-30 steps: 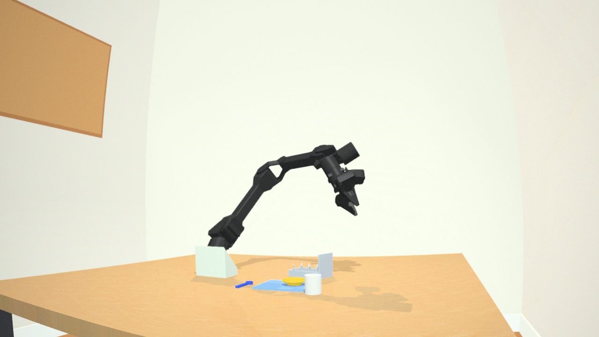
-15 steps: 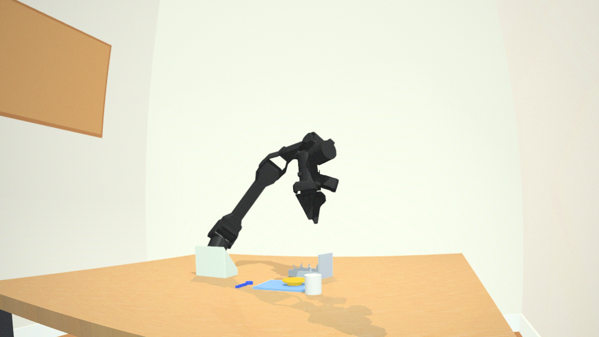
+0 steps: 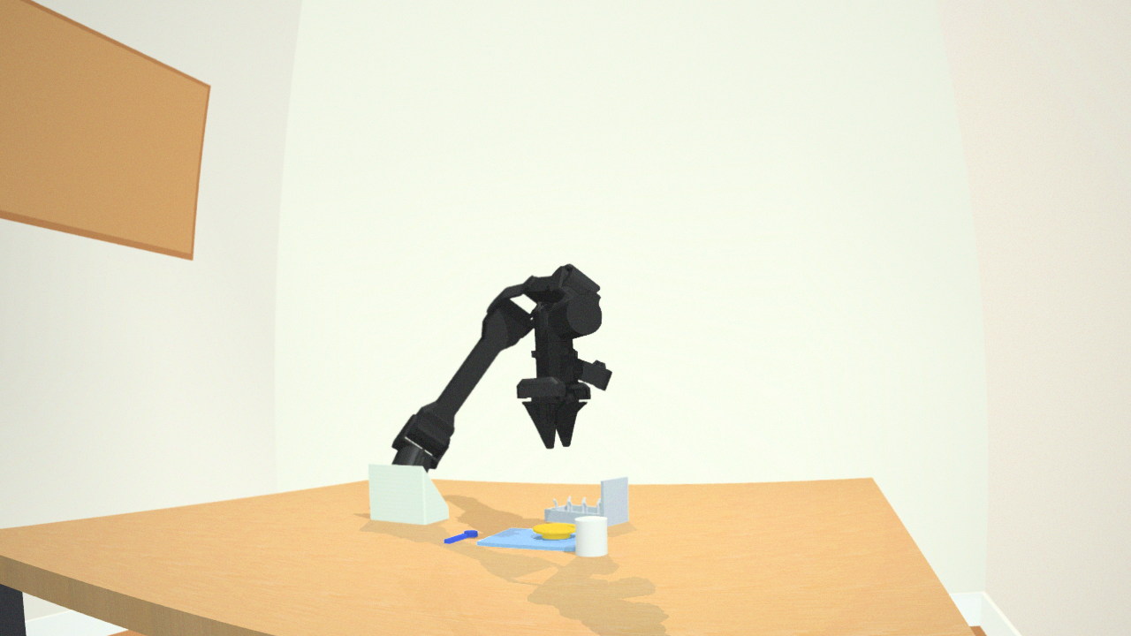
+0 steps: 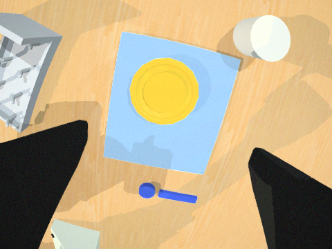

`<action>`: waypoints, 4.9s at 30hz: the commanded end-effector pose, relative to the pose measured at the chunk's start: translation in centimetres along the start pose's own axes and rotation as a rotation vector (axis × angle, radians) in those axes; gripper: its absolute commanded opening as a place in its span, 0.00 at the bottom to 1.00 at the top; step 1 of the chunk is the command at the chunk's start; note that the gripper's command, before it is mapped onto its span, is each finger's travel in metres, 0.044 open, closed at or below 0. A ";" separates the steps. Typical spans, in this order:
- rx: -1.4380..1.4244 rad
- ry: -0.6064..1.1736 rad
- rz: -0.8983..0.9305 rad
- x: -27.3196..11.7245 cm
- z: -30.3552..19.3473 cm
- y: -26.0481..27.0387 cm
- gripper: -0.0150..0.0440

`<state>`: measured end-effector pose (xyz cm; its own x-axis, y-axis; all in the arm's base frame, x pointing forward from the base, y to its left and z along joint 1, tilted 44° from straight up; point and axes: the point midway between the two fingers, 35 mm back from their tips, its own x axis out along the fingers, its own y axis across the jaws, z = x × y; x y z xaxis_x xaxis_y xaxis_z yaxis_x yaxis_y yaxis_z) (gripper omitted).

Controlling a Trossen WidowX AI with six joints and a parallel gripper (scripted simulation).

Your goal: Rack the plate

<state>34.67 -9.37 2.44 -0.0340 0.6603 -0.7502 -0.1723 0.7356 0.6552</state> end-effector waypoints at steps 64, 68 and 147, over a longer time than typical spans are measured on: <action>0.005 0.027 0.030 13.4 -0.9 0.5 0.79; 0.008 0.026 0.029 12.7 -0.7 0.3 0.61; 1.198 -0.050 -0.015 -5.7 -2.8 14.8 0.25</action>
<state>30.29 -3.55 15.59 0.0028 0.6335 -0.7737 0.8063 0.4562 0.3764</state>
